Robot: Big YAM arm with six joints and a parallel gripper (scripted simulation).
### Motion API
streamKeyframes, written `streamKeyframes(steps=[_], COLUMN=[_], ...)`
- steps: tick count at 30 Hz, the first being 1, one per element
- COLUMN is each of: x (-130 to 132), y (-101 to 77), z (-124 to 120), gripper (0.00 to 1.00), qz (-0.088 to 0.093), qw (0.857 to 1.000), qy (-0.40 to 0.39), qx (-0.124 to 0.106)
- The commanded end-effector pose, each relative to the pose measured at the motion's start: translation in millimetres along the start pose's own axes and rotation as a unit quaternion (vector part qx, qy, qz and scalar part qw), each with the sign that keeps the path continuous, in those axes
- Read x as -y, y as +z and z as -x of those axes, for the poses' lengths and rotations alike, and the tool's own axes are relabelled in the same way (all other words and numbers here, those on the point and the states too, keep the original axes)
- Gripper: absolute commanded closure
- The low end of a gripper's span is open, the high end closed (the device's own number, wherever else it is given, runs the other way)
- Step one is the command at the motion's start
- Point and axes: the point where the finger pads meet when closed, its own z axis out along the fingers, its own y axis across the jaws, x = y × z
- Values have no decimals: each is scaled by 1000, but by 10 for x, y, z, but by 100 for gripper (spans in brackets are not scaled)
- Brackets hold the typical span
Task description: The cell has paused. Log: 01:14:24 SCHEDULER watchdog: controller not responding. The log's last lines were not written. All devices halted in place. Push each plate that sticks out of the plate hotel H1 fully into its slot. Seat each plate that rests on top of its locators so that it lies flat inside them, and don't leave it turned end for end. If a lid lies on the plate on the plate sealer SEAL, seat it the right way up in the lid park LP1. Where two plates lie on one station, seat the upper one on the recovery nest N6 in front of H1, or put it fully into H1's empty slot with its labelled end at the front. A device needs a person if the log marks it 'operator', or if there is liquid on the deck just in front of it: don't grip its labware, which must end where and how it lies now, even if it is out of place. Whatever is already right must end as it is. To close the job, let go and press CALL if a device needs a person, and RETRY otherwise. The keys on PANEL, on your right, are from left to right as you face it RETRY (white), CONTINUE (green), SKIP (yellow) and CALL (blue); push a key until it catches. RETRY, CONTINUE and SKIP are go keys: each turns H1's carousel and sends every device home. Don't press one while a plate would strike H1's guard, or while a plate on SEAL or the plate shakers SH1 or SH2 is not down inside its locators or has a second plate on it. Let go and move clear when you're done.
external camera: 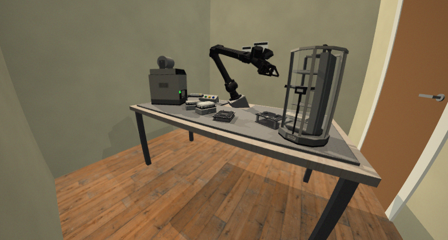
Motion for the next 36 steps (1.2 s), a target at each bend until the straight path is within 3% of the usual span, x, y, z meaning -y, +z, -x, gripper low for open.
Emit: streamKeyframes(steps=[1,36], x=[70,90], y=[81,48], z=[-57,-27], gripper=[22,84], qz=[-6,-8], qw=[1000,1000], qy=[3,4], qx=[1,5])
